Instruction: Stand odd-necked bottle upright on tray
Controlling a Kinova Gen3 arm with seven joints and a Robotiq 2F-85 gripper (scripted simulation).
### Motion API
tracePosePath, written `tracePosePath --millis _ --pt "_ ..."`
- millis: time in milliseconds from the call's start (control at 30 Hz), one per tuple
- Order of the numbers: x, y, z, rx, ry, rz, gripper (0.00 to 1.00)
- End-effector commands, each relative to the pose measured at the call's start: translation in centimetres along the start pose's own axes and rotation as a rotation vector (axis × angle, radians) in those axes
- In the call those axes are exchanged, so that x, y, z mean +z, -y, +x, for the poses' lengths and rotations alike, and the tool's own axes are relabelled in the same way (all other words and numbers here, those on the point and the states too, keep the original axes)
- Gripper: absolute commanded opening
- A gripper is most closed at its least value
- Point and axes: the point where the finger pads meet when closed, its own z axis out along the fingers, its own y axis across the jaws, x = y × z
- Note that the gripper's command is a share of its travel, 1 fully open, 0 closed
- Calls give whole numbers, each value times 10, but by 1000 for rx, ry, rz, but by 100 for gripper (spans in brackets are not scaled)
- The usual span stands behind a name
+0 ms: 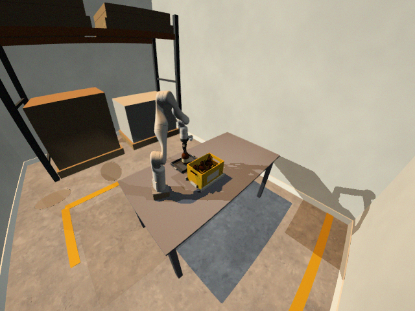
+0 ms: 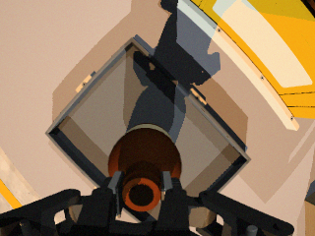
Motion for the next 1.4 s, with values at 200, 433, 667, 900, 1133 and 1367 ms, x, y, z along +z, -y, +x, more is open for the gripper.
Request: tracePosePath --millis 200,433,667,900,1133,1367 --pt "3 0 0 1 0 -1 0" --pt "6 0 0 1 0 -1 0" --pt "8 0 0 1 0 -1 0" --pt "9 0 0 1 0 -1 0" --pt "9 0 0 1 0 -1 0" --pt "9 0 0 1 0 -1 0"
